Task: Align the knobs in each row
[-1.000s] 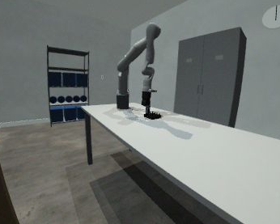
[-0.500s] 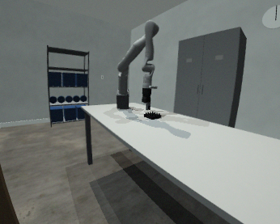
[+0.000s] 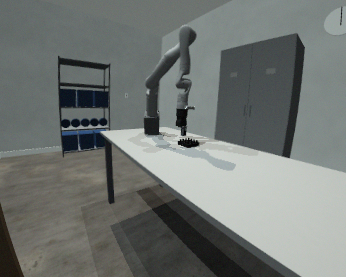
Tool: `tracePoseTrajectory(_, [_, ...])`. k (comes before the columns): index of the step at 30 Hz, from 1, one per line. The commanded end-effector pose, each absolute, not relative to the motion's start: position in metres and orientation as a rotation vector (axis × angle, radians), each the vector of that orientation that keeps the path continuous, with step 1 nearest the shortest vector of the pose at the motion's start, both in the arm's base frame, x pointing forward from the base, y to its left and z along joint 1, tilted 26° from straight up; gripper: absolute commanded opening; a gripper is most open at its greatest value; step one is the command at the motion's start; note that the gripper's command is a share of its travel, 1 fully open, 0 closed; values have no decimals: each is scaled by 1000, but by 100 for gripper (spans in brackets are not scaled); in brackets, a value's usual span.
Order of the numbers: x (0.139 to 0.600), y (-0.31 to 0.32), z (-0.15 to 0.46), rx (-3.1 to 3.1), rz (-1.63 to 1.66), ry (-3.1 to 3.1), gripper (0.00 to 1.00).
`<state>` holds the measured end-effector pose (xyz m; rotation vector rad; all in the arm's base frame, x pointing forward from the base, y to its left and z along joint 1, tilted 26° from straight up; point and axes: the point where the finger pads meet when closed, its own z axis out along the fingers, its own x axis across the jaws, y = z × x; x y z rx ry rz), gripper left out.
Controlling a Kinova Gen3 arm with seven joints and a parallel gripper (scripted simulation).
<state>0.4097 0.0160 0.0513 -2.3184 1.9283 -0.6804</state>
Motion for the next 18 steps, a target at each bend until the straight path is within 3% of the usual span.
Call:
tracePoseTrajectory(1, [409,19,51,-2314,-679,1934,46])
tracePoseTrajectory(18, [404,71,56,-2068,-659,2129,46])
